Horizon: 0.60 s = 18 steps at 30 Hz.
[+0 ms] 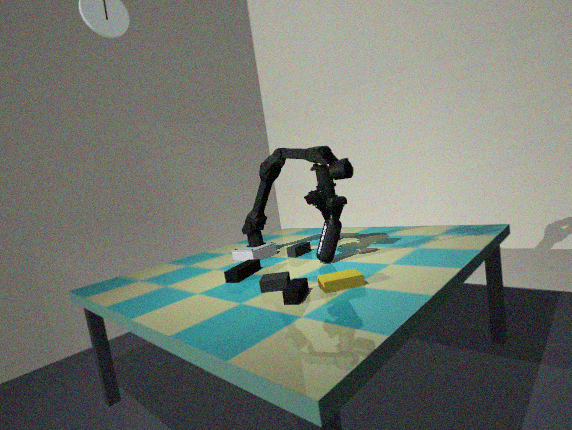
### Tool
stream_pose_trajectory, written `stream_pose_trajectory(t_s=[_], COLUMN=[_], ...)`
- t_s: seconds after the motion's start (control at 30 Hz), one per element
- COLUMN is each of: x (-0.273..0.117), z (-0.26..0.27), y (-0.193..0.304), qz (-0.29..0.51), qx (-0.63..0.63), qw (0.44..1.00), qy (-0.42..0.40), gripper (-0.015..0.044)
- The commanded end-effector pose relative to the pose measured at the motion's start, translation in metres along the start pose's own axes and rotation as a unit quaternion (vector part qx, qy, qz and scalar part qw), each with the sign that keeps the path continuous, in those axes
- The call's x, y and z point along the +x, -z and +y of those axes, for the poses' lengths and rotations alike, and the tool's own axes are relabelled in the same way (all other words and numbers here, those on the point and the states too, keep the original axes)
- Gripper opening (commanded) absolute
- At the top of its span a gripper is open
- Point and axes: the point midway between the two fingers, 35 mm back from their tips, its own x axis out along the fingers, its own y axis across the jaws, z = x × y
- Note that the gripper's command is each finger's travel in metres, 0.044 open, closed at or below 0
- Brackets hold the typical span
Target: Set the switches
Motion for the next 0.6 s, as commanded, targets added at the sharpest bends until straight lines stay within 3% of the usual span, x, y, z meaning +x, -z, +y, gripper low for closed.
stream_pose_trajectory(t_s=[0.0, 0.57], x=[0.001, 0.000], z=[0.001, 0.001], y=[-0.008, -0.024], qz=[-0.006, -0.006], qx=[0.001, 0.001], qw=[1.000, 1.000], qy=[0.000, 0.000], gripper=[0.0336, 0.0336])
